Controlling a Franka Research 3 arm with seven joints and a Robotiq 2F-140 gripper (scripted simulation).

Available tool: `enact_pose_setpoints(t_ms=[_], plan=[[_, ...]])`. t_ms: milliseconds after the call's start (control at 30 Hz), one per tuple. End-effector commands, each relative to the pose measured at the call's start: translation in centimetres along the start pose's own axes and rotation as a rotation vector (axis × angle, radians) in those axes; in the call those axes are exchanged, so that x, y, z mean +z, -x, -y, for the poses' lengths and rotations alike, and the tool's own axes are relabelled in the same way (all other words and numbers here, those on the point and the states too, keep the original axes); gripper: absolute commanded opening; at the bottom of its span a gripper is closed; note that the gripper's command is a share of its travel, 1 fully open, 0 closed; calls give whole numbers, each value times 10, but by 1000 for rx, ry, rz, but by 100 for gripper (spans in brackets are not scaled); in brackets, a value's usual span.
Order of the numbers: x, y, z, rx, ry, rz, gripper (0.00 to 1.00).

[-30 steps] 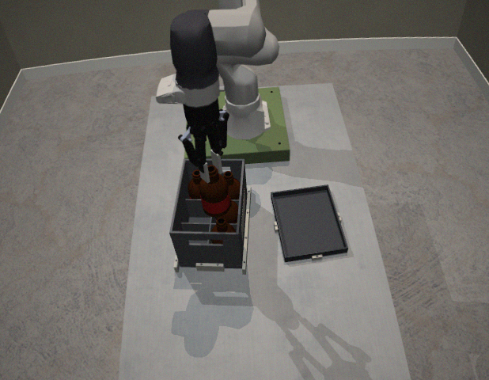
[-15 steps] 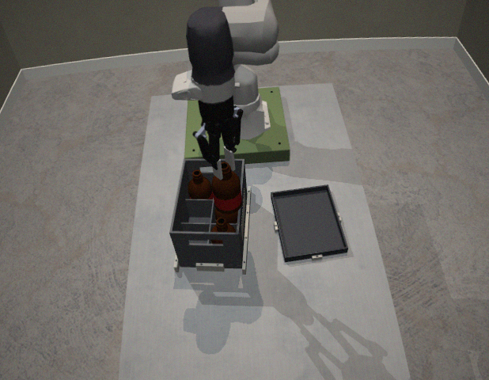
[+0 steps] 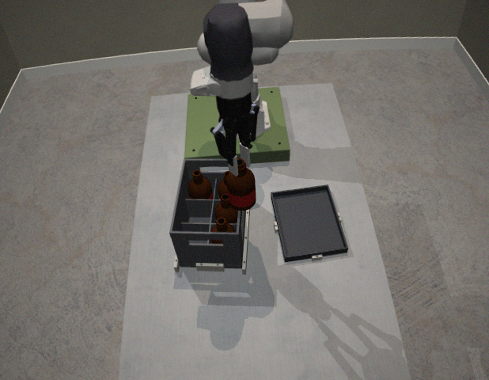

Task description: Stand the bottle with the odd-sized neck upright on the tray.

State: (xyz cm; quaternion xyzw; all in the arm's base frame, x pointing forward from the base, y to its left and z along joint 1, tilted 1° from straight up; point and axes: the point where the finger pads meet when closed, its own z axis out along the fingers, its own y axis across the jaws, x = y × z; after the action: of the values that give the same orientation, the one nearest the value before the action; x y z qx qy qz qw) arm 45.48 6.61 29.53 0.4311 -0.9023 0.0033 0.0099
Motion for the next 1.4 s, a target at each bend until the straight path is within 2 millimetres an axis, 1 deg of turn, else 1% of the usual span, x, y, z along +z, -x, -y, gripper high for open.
enact_pose_setpoints(t_ms=[0, 400, 467, 967, 1033, 1367], plan=[[-1, 6, -8, 29, -1, 5, 10], [-1, 21, -38, 29, -1, 5, 10], [-1, 21, -38, 29, -1, 5, 10], [-1, 39, -73, 29, -1, 5, 10], [-1, 39, -73, 29, -1, 5, 10], [-2, 50, -94, 29, -1, 5, 10]])
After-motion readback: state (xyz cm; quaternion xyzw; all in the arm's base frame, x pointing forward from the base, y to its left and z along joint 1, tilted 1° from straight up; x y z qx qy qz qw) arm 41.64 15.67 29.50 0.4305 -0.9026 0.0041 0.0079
